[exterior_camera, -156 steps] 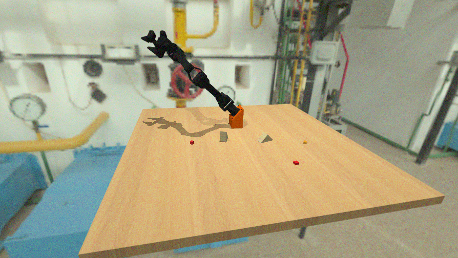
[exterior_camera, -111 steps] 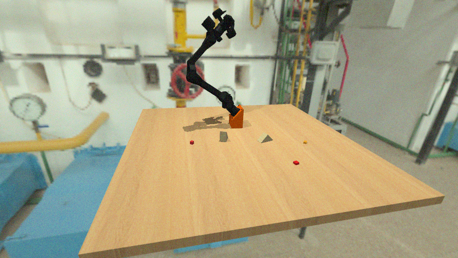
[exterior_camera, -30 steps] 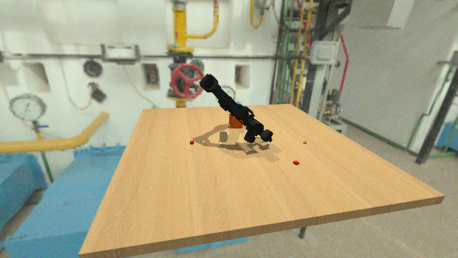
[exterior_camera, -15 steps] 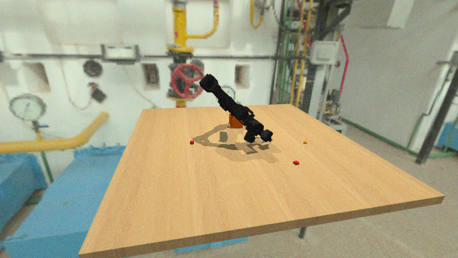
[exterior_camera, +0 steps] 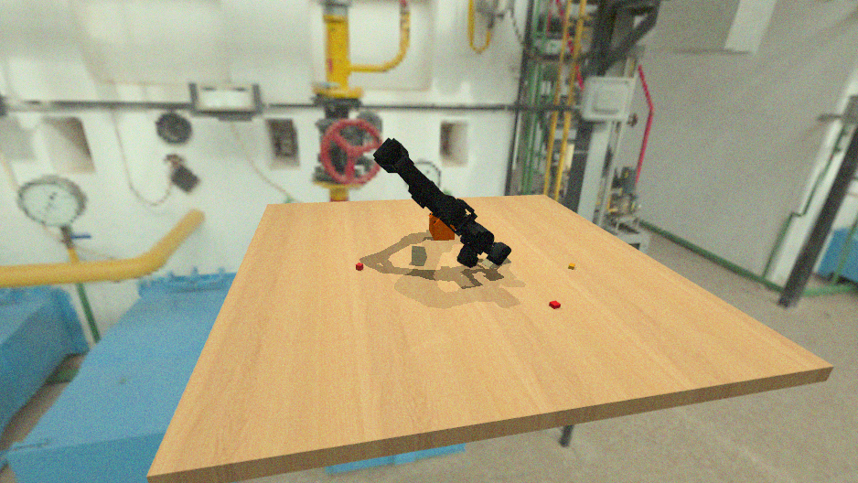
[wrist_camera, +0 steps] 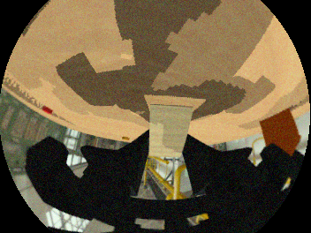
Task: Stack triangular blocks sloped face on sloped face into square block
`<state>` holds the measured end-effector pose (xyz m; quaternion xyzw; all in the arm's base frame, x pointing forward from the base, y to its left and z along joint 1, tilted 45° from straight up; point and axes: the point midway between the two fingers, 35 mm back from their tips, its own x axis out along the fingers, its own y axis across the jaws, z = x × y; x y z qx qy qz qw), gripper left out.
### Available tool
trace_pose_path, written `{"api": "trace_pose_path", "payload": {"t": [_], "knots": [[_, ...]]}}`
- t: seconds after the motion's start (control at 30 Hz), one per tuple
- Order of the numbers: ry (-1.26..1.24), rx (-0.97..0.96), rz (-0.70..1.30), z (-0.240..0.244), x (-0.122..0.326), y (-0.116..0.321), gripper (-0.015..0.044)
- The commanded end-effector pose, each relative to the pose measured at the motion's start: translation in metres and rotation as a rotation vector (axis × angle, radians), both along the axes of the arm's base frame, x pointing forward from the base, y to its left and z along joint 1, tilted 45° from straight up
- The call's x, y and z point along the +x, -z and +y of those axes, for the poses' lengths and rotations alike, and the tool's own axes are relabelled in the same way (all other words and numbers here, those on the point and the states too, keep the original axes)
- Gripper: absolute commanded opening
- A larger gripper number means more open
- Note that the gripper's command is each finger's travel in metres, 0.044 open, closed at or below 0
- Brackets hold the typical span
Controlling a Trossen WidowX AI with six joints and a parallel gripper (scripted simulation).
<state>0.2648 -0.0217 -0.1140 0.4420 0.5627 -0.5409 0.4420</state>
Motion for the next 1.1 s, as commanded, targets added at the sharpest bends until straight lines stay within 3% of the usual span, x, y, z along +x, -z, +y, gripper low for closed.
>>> {"api": "trace_pose_path", "payload": {"t": [0.0,0.17,0.83,1.07], "knots": [[0.0,0.0,-0.001,0.0,0.0,0.0,0.0124],[0.0,0.0,-0.001,0.002,0.001,-0.002,0.0],[0.0,0.004,-0.002,0.068,0.015,-0.068,0.0],[0.0,0.004,-0.001,0.071,0.015,-0.071,0.0]]}}
